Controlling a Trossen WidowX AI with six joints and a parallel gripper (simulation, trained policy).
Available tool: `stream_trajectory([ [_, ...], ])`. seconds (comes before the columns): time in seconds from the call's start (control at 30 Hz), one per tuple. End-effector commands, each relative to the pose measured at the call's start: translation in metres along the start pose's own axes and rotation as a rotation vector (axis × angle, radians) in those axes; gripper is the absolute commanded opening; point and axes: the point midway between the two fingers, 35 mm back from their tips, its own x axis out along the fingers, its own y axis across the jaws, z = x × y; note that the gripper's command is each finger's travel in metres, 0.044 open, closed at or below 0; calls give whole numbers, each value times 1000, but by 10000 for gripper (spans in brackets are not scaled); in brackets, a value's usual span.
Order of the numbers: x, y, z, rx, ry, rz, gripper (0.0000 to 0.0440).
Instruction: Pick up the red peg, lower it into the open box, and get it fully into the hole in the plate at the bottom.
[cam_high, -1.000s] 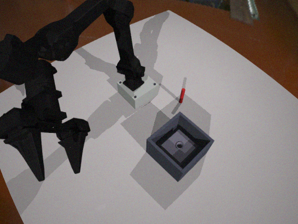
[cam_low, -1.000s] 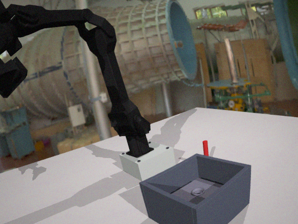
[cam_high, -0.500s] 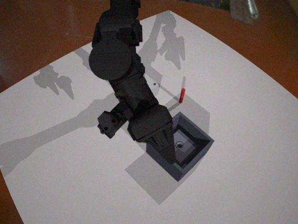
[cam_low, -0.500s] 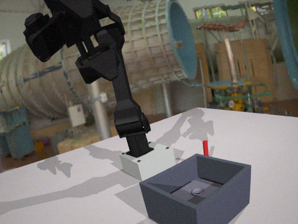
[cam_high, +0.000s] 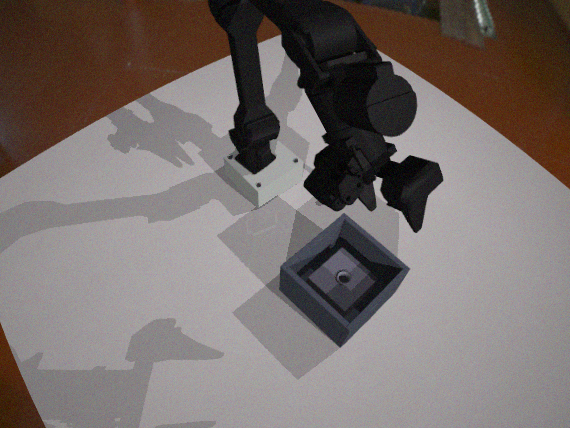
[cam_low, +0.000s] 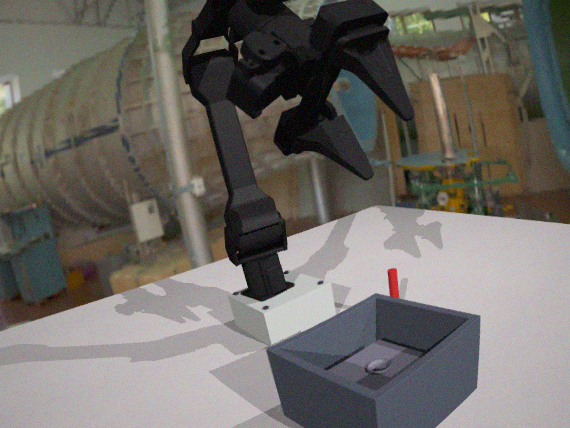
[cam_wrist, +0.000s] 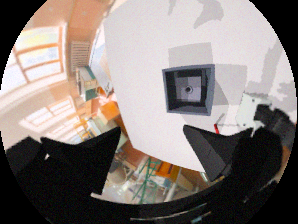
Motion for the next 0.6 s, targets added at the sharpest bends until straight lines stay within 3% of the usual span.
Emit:
stream_trajectory([
  [0.0, 5, -31, -30, -73, 6, -111, 440],
  [0.57, 17, -156, -95, -324, -47, -520, 440],
])
